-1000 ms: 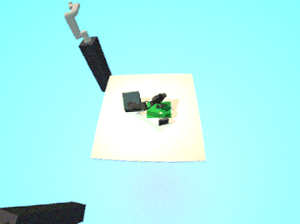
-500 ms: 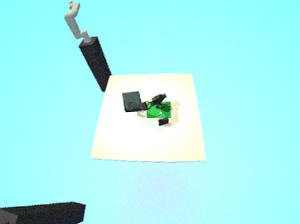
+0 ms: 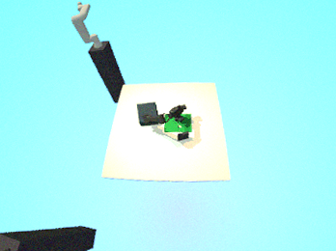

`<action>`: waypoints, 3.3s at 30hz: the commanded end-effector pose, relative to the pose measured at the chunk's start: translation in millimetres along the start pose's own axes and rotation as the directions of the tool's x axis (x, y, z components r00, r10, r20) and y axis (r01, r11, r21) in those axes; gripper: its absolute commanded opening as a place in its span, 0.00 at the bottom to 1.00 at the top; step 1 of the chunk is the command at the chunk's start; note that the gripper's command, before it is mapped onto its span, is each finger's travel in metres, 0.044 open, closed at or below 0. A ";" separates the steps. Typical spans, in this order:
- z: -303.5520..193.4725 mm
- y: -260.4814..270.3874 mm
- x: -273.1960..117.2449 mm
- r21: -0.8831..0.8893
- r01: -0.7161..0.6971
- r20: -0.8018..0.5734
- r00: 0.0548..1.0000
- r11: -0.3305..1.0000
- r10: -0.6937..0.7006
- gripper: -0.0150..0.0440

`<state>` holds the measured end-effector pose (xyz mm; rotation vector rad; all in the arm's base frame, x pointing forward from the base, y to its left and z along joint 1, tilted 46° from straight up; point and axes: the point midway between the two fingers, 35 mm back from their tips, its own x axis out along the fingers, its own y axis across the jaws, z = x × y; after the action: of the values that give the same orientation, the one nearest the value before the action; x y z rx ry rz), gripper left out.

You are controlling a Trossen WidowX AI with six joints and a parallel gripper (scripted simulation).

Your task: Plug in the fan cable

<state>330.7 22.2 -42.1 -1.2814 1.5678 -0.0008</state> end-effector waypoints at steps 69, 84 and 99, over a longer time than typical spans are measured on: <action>-40.3 -86.8 -44.3 -0.984 0.007 0.009 1.000 -0.180 -0.008 0.25; -41.5 -82.1 -45.4 -0.983 0.007 0.009 1.000 -0.184 -0.008 0.25; -41.3 -81.7 -23.4 -0.984 0.006 0.008 1.000 -0.176 -0.009 0.25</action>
<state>356.0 -17.7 40.8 -2.4787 1.3811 1.6441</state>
